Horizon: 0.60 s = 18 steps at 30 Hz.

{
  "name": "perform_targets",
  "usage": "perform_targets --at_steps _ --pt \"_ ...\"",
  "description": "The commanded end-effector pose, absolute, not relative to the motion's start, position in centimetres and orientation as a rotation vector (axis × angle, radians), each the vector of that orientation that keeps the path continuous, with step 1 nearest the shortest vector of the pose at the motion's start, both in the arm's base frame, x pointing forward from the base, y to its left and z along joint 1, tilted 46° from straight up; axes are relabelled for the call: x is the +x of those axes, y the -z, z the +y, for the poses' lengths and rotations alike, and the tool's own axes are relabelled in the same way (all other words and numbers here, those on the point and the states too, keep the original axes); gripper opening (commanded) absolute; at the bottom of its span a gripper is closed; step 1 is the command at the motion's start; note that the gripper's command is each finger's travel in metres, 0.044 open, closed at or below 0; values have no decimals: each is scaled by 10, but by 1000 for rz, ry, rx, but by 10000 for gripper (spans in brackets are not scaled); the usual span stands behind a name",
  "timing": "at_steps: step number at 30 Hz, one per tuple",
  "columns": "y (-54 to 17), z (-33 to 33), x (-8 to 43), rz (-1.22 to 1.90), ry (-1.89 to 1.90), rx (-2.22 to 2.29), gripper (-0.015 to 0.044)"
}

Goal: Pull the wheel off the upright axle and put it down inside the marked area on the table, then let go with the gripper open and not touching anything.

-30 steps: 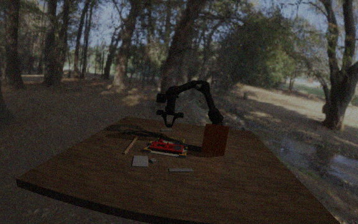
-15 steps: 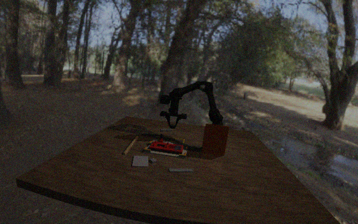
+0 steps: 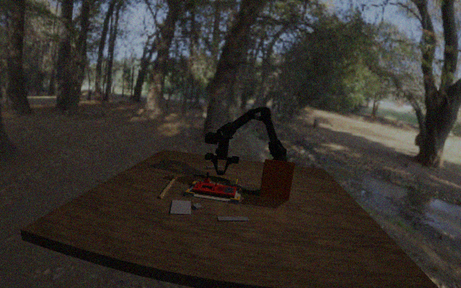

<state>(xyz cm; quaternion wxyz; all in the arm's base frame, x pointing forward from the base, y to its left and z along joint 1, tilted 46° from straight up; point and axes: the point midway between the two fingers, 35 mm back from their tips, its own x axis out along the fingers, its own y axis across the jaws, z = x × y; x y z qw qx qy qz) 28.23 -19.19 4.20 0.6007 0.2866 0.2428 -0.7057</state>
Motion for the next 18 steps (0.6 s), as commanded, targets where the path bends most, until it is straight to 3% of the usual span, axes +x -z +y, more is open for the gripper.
perform_targets --at_steps 1,8,18 --pt "-27 -206 277 571 1636 658 0" --pt "-18 -215 273 569 1637 655 0" --pt "-21 -214 273 563 1644 656 263"
